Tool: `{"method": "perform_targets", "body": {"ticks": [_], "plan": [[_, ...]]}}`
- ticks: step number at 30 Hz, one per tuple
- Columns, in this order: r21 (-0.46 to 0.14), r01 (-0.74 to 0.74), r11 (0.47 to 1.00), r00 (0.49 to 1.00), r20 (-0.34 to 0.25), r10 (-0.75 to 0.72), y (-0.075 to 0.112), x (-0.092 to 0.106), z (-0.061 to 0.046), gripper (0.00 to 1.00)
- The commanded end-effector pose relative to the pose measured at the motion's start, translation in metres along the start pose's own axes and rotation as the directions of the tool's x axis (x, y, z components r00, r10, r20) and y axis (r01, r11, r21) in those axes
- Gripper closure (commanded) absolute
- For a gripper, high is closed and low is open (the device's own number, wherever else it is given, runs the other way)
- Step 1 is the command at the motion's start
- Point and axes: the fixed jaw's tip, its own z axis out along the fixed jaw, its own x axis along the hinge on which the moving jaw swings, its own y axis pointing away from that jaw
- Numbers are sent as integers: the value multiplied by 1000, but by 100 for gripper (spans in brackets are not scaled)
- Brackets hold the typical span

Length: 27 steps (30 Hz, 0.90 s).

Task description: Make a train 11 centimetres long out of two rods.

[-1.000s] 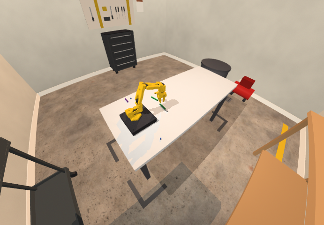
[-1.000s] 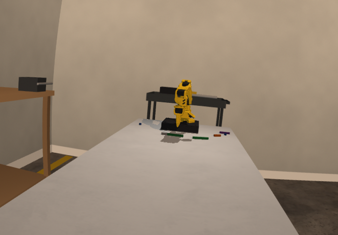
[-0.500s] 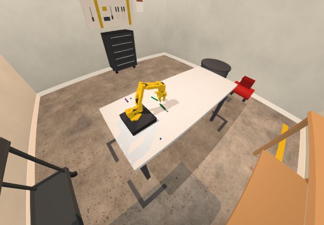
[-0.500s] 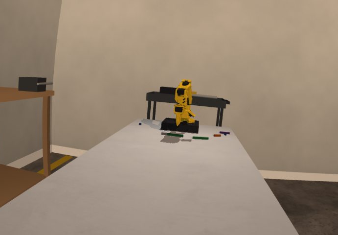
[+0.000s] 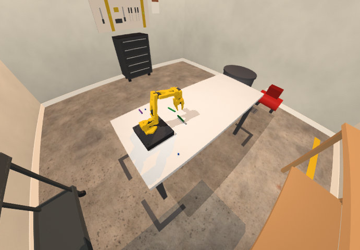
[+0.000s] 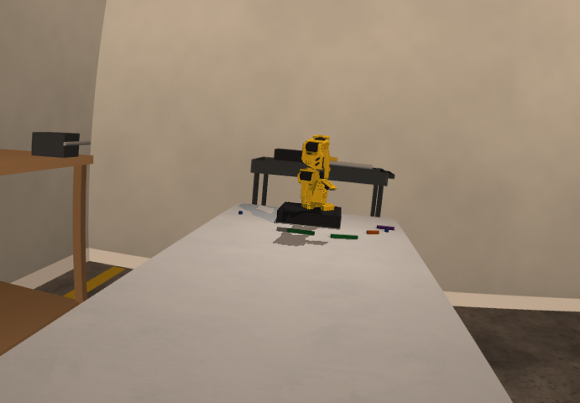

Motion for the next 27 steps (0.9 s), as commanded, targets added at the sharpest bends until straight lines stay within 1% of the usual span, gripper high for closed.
{"method": "perform_targets", "body": {"ticks": [1, 4, 7, 10, 14, 16, 22, 27], "plan": [[16, -95, 995, 995, 7, 95, 6, 2, -10, 83], [35, -198, 980, 980, 18, 197, 10, 2, -19, 83], [53, -305, 951, 952, 34, 304, 14, 2, -28, 83], [68, -413, 908, 911, 55, 410, 19, 3, -37, 83], [81, -547, 833, 837, 88, 541, 27, 4, -47, 83], [81, -547, 833, 837, 88, 541, 27, 4, -47, 83], [83, -719, 690, 694, 145, 706, 39, 6, -60, 83], [71, -822, 565, 567, 188, 802, 47, 7, -68, 83]]}}
